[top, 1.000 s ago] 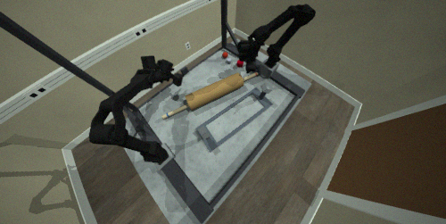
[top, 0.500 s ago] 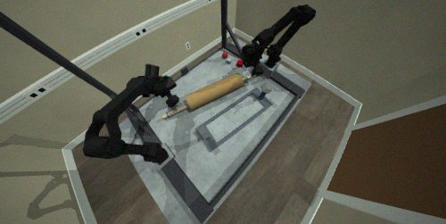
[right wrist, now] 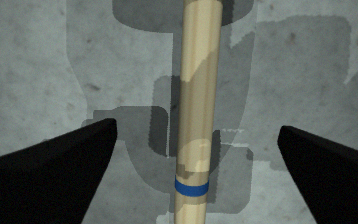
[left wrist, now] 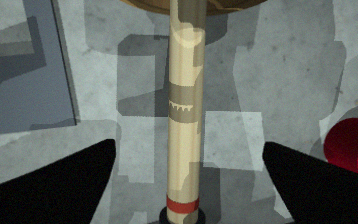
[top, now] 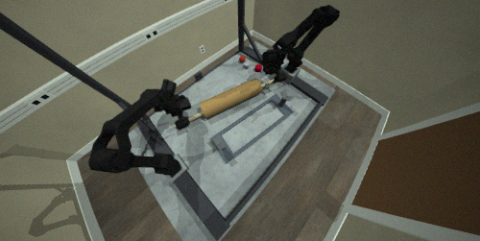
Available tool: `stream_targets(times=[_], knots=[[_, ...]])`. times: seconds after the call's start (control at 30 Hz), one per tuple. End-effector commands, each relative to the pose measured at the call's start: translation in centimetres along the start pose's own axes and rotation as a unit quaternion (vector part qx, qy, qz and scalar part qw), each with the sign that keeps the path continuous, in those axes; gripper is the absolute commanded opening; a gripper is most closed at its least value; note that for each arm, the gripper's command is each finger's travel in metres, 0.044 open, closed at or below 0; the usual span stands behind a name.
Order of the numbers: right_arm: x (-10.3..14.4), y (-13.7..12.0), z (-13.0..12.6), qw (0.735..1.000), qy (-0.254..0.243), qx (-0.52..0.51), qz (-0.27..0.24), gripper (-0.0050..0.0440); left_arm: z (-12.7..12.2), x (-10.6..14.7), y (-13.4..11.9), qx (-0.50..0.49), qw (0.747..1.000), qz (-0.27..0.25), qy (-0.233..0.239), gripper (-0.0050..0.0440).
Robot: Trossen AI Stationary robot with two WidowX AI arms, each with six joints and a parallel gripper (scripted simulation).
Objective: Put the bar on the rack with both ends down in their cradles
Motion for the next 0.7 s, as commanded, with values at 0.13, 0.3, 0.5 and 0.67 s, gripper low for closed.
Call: stream_targets(times=[0.13, 0.3, 0.5, 0.67], knots=[[-0.5, -0.2, -0.3, 1.0, -0.009, 0.001, 0.005, 0.04, 0.1, -0.3, -0.1, 0.004, 1.0, 0.002, 0.002, 0.04], [-0.3, -0.2, -0.2, 1.0, -0.005, 0.001, 0.003, 0.04, 0.1, -1.6, -0.1, 0.004, 1.0, 0.003, 0.001, 0.04], [-0.3, -0.2, -0.2, 1.0, -0.005, 0.001, 0.003, 0.04, 0.1, -2.4, -0.1, 0.003, 1.0, 0.002, 0.001, 0.04], [-0.3, -0.2, -0.2, 1.0, -0.005, 0.001, 0.003, 0.04, 0.1, -3.3, 0.0, 0.002, 1.0, 0.002, 0.001, 0.04]])
Point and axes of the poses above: on each arm, the point midway between the two fingers, 35 mm back from their tips, its own x axis back along the fingers, its own z axis across the jaws, y = z × x, the point moved 7 cm from there along x, back along the fingers, and after that the axes turned 9 degrees about -x, right-handed, at the moved point
